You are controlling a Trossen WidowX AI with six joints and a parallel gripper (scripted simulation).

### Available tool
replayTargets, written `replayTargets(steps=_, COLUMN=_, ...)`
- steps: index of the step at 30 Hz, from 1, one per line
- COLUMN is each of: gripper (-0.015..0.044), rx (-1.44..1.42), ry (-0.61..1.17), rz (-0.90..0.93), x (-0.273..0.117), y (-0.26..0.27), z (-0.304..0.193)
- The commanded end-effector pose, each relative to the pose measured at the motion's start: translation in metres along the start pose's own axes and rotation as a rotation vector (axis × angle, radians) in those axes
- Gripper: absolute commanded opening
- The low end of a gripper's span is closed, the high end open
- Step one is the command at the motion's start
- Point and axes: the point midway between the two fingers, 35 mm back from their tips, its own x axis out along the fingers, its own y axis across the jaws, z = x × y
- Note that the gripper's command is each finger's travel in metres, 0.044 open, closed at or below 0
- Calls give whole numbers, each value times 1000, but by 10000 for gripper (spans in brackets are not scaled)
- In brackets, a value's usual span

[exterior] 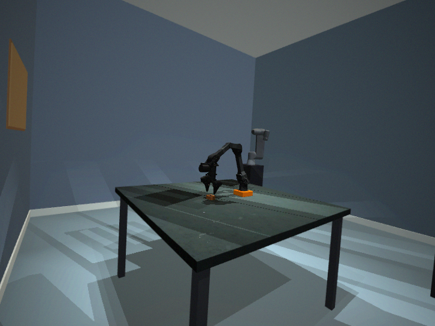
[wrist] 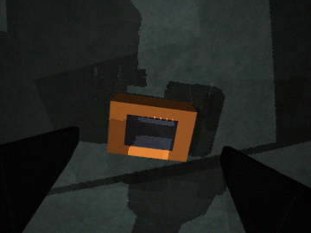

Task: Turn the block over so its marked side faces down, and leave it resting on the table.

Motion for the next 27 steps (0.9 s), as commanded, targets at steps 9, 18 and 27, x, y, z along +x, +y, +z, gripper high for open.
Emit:
replayTargets(steps=9, gripper=440, rx=1, ry=12, rz=6, x=22, y=1, z=-2)
replayTargets(steps=18, gripper=440, rx=1, ry=12, rz=6, x=35, y=1, z=-3)
replayTargets(steps=27, gripper=276, rx=1, ry=12, rz=6, x=36, y=1, z=-3)
